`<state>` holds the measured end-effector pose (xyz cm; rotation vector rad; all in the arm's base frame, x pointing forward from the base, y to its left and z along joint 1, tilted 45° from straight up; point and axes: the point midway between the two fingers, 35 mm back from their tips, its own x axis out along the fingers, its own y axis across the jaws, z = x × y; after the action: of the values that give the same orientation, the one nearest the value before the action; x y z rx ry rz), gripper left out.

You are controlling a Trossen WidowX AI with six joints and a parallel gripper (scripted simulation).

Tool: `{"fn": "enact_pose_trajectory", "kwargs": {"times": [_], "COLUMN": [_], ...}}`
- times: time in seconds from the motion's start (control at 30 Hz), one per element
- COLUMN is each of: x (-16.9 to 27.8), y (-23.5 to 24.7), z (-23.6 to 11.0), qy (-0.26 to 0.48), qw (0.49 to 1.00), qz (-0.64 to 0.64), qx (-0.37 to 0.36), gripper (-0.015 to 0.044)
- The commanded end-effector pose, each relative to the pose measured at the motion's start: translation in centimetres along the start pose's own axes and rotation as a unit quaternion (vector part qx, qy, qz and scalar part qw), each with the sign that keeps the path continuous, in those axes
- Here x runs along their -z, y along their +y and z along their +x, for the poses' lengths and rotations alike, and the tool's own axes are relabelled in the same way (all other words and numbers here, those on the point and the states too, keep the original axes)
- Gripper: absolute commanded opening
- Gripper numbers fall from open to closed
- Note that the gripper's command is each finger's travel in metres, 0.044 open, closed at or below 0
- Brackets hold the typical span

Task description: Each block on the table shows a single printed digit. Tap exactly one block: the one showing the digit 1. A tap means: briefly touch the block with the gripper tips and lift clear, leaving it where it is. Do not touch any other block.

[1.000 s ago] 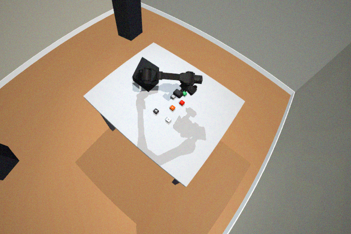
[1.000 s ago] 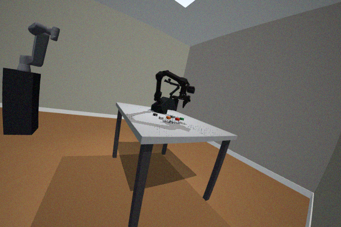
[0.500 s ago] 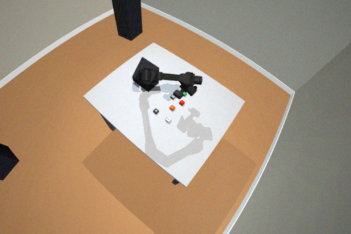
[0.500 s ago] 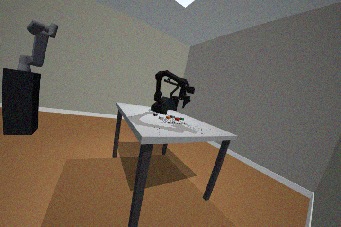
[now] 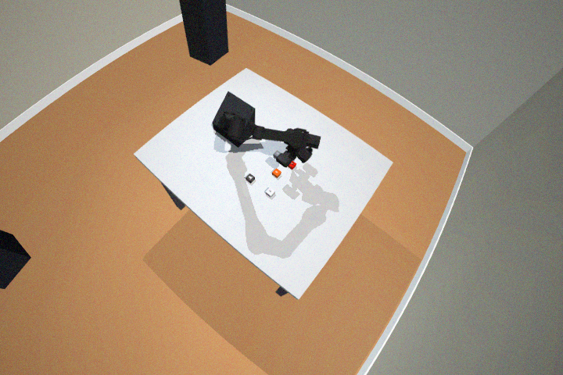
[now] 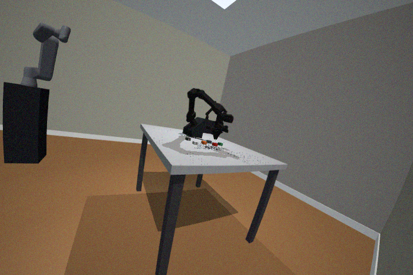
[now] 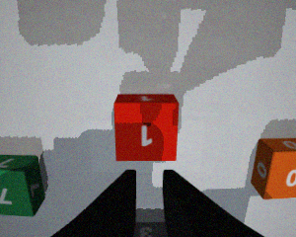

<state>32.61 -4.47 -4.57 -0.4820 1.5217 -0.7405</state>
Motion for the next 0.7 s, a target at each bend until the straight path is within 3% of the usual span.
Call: {"fn": "enact_pose_trajectory", "kwargs": {"times": [0.0,0.67], "x": [0.0,0.0], "y": [-0.1,-0.1], "z": [0.2,2.1], "qy": [0.000,0.000], "qw": [1.000,1.000], "qz": [-0.002,-0.002], "qx": [0.002,0.002], "gripper": [0.0020,0.0020]}}
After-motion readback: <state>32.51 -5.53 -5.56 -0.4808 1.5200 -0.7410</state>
